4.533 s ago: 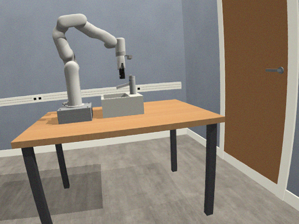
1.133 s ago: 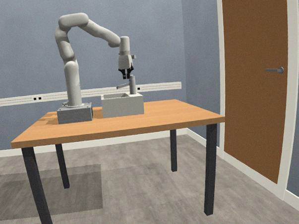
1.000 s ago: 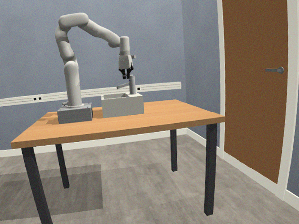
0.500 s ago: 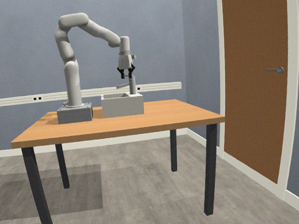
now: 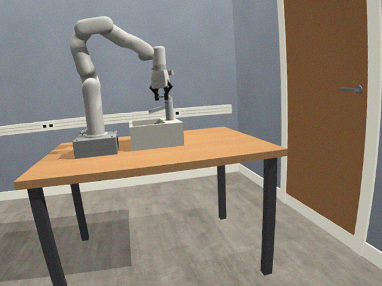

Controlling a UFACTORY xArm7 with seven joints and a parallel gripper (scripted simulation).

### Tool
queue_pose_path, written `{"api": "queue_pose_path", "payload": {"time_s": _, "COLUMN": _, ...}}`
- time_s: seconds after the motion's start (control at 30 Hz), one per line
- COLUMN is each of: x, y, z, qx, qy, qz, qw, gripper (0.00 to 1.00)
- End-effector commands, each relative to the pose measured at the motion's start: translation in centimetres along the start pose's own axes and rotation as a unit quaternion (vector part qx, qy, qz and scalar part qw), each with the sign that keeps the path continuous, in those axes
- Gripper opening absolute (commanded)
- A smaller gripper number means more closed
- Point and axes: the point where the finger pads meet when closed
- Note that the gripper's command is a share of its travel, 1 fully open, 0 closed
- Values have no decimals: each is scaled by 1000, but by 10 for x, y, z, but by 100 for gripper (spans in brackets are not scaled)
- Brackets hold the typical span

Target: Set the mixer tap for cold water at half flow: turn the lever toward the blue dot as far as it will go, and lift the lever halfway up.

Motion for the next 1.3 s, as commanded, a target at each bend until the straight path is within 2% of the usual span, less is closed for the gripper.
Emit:
{"api": "queue_pose_path", "payload": {"time_s": 0.0, "x": -2, "y": 1, "z": -1, "qx": 0, "qy": 2, "qz": 2, "qw": 1000, "gripper": 64}}
{"api": "queue_pose_path", "payload": {"time_s": 0.7, "x": -4, "y": 1, "z": -1, "qx": 0, "qy": 2, "qz": 2, "qw": 1000, "gripper": 64}}
{"api": "queue_pose_path", "payload": {"time_s": 0.97, "x": -14, "y": 1, "z": -1, "qx": 0, "qy": 2, "qz": 2, "qw": 1000, "gripper": 64}}
{"api": "queue_pose_path", "payload": {"time_s": 1.27, "x": -38, "y": 1, "z": -1, "qx": 0, "qy": 2, "qz": 2, "qw": 1000, "gripper": 64}}
Point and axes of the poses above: the point where the finger pads meet when closed, its own x axis out along the fingers, its own y axis across the jaws, z = x × y, and after that the axes turned 2 degrees about -x, right-handed
